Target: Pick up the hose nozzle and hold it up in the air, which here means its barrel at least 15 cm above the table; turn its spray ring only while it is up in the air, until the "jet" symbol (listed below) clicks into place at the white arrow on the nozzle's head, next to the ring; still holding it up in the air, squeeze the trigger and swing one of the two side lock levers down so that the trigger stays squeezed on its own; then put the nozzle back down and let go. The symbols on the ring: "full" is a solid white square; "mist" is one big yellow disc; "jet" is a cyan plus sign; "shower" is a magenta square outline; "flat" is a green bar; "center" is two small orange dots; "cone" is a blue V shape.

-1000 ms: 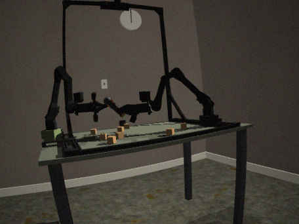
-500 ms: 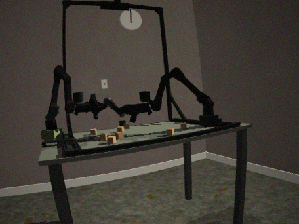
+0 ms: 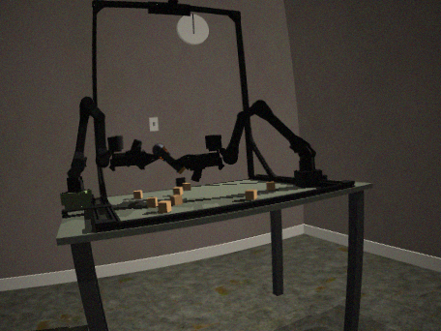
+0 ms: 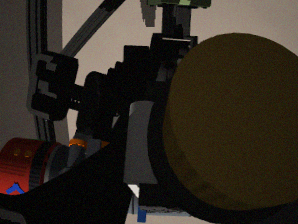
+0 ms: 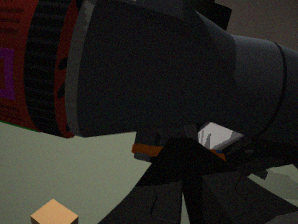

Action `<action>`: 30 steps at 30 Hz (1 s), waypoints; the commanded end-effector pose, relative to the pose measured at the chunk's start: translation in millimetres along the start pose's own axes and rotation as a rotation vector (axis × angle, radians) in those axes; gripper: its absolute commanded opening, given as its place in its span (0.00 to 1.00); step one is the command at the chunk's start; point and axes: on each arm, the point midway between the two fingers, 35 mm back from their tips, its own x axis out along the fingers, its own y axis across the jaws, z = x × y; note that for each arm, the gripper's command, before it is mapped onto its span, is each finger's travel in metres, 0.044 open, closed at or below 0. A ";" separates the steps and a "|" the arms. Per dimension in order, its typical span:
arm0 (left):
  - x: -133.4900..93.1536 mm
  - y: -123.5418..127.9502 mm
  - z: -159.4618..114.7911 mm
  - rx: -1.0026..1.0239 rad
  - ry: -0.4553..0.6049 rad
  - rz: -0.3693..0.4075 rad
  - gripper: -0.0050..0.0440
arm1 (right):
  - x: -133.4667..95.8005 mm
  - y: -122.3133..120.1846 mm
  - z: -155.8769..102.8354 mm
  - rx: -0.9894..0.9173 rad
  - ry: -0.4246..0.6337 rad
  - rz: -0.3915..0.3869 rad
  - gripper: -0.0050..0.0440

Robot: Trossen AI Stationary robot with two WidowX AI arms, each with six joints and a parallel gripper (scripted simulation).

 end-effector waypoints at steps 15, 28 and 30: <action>1.1 4.4 -7.0 -0.002 0.023 0.012 0.10 | 4.9 -5.4 -7.3 0.220 0.016 -0.006 0.10; 1.1 4.4 -7.0 -0.002 0.023 0.012 0.10 | 4.7 -3.8 -8.3 0.336 0.020 -0.006 0.10; 1.1 4.4 -7.0 -0.002 0.023 0.012 0.10 | 4.7 -3.8 -8.3 0.336 0.020 -0.006 0.10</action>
